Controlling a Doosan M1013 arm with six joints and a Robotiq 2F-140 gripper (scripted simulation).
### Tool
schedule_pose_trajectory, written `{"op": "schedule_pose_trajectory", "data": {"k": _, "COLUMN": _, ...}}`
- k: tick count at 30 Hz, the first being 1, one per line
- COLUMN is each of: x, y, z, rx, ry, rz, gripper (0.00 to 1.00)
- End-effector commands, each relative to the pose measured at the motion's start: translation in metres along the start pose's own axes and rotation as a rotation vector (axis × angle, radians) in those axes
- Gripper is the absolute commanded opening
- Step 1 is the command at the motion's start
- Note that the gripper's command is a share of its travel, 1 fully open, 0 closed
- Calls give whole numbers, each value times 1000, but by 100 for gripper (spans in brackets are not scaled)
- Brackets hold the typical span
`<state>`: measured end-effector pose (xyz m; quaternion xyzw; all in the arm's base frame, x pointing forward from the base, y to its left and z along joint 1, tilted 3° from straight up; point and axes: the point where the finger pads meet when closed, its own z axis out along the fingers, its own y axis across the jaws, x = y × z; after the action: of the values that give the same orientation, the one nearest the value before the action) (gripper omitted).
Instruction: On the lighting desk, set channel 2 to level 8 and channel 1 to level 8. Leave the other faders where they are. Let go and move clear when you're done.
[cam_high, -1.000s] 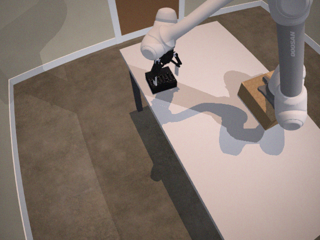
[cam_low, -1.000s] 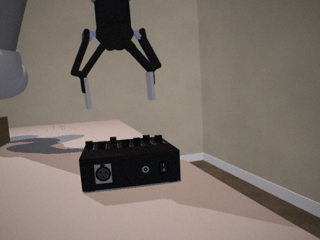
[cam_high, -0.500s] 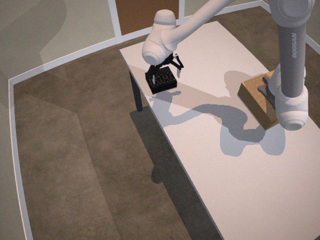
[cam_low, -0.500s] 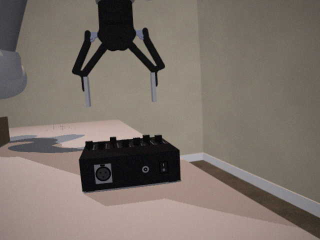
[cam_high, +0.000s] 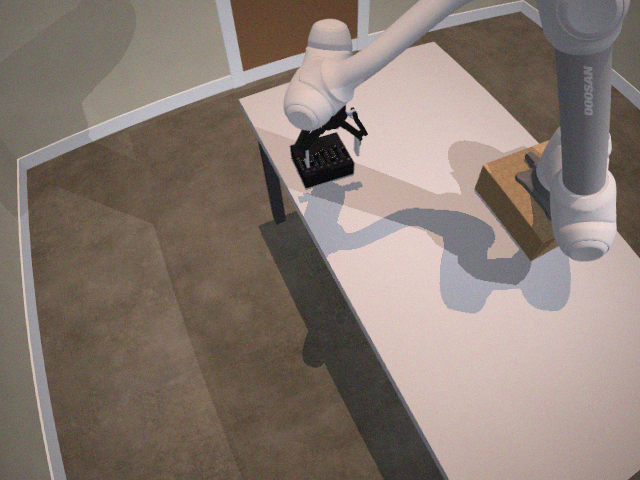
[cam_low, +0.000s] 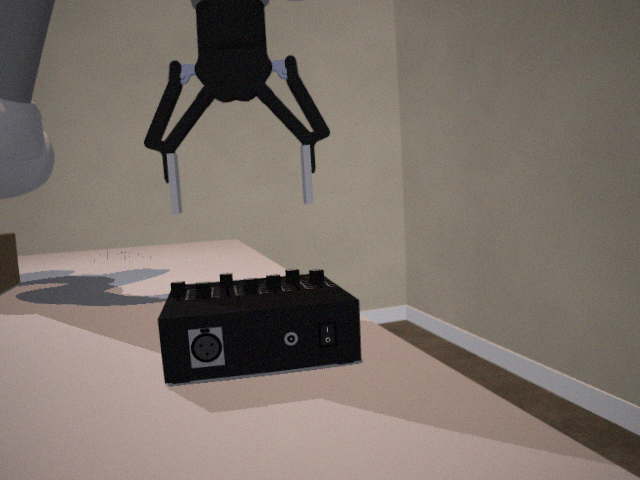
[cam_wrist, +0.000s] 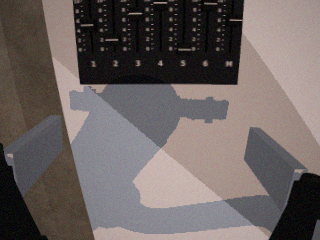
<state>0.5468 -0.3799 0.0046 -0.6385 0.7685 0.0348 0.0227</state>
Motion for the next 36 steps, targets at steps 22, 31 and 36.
{"op": "schedule_pose_trajectory", "data": {"k": 22, "x": 0, "y": 0, "z": 0, "rx": 0, "ry": 0, "rz": 0, "gripper": 100}}
{"op": "schedule_pose_trajectory", "data": {"k": 31, "x": 1, "y": 0, "z": -1, "rx": 0, "ry": 0, "rz": -12, "gripper": 100}}
{"op": "schedule_pose_trajectory", "data": {"k": 36, "x": 4, "y": -1, "z": -3, "rx": 0, "ry": 2, "rz": -84, "gripper": 100}}
